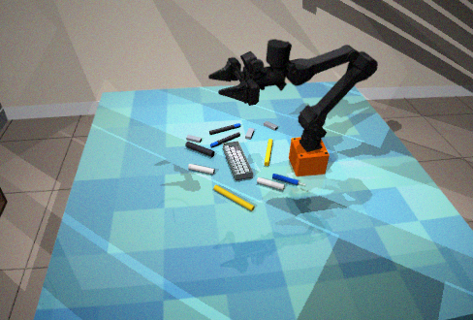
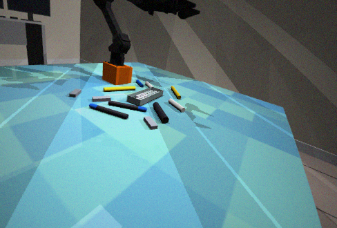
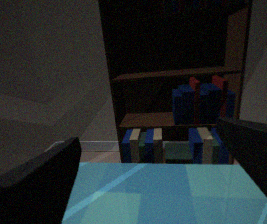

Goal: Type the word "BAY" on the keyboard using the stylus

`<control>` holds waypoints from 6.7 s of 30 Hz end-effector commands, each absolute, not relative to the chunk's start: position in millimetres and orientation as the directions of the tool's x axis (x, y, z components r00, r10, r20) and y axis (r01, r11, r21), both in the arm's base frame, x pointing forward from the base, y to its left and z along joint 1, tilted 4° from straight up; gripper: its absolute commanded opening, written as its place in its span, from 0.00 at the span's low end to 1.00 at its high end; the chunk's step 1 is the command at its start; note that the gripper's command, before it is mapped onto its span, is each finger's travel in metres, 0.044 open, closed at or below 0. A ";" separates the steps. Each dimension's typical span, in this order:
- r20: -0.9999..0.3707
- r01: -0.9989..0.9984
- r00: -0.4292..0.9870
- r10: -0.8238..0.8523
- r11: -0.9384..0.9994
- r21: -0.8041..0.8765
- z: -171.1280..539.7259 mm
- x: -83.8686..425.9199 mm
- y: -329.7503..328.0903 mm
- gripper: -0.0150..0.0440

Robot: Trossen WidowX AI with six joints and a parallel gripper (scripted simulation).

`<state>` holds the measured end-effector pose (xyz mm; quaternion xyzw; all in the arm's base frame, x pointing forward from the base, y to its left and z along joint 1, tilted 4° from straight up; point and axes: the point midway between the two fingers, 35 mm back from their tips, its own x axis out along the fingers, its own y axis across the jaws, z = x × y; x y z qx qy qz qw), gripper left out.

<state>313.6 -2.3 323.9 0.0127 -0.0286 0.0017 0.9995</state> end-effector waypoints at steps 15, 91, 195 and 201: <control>-0.752 0.041 0.659 -0.020 0.999 0.010 107.7 332.3 -25.3 0.33; -0.997 0.071 0.062 0.049 0.996 0.054 -5.9 224.9 -53.6 0.25; -0.771 -0.665 -0.432 0.468 -0.743 -0.078 -23.4 158.6 27.2 0.51; -0.771 -0.665 -0.433 0.468 -0.743 -0.078 -29.4 158.9 27.7 0.51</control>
